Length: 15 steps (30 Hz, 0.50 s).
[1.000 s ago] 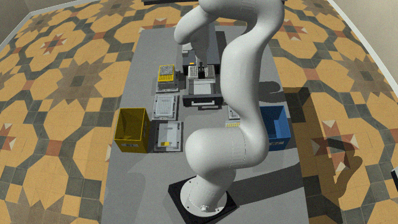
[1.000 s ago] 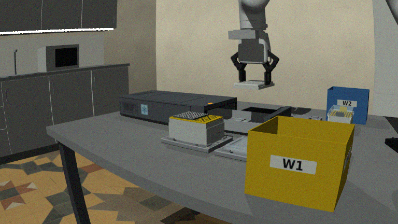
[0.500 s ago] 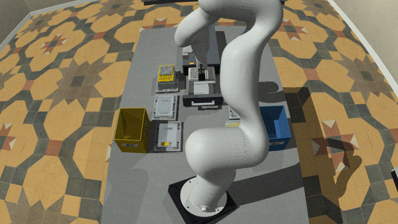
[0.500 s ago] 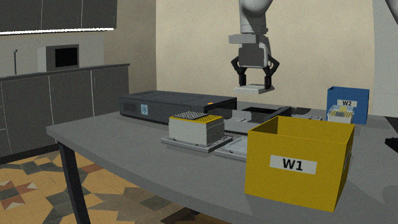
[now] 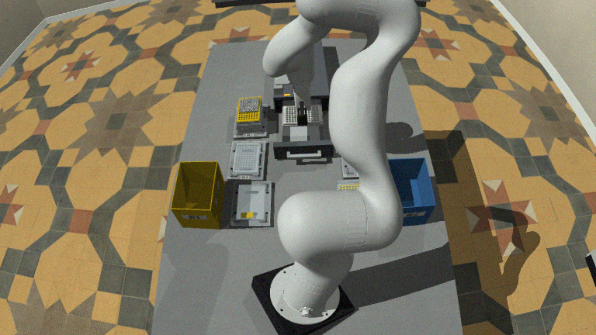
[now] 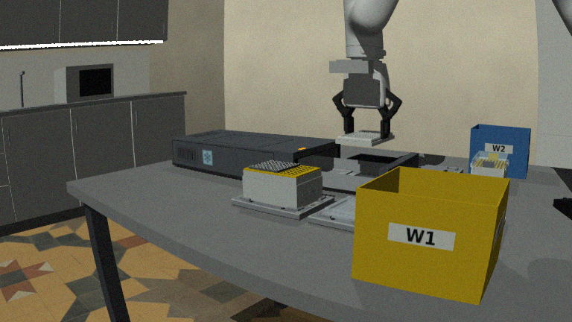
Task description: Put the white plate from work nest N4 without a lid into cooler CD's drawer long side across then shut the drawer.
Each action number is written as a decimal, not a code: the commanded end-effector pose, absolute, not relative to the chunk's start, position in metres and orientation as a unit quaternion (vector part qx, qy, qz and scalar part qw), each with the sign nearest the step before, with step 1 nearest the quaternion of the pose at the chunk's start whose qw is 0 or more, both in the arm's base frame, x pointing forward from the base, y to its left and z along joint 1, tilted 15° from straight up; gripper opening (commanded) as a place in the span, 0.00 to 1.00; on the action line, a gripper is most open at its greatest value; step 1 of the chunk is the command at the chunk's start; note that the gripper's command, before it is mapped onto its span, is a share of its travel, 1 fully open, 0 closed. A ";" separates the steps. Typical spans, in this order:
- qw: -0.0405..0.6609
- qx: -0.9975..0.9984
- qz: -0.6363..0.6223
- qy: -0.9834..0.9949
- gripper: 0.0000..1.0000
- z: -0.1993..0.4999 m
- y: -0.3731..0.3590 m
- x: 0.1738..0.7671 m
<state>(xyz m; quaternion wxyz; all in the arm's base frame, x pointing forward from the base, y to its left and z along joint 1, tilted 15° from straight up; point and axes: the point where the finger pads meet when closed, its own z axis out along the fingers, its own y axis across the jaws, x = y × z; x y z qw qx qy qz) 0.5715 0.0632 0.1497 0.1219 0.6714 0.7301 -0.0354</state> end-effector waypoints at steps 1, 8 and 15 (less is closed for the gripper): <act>0.123 0.671 -0.035 0.730 0.00 0.143 0.062 0.573; 0.123 0.671 -0.035 0.730 0.00 0.132 0.059 0.575; 0.123 0.671 -0.035 0.730 0.00 0.124 0.057 0.576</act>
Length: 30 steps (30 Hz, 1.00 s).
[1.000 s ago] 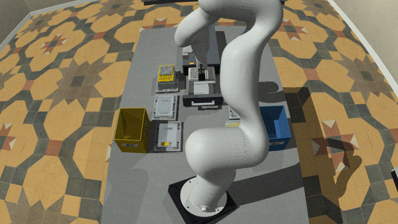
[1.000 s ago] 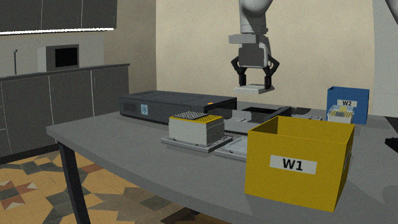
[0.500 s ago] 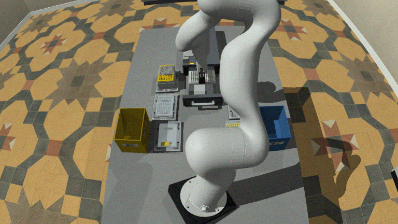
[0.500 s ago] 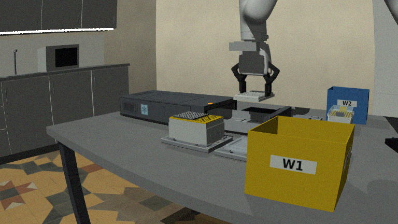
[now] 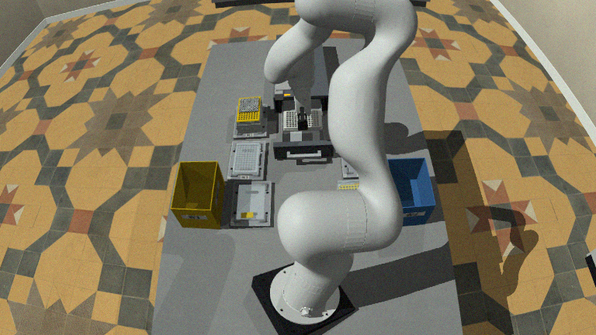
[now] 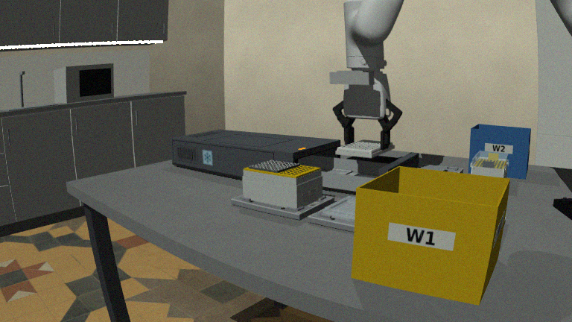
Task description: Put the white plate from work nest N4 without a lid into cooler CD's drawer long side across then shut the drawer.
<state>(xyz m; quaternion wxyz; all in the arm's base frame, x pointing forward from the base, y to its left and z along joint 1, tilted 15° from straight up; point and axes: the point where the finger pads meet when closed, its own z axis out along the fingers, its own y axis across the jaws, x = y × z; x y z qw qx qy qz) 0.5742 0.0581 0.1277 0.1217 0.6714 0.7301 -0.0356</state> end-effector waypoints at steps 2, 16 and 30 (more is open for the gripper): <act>0.123 0.671 -0.035 0.730 0.00 0.120 0.057 0.576; 0.123 0.671 -0.035 0.730 0.00 0.101 0.052 0.579; 0.123 0.671 -0.035 0.730 0.00 0.078 0.047 0.582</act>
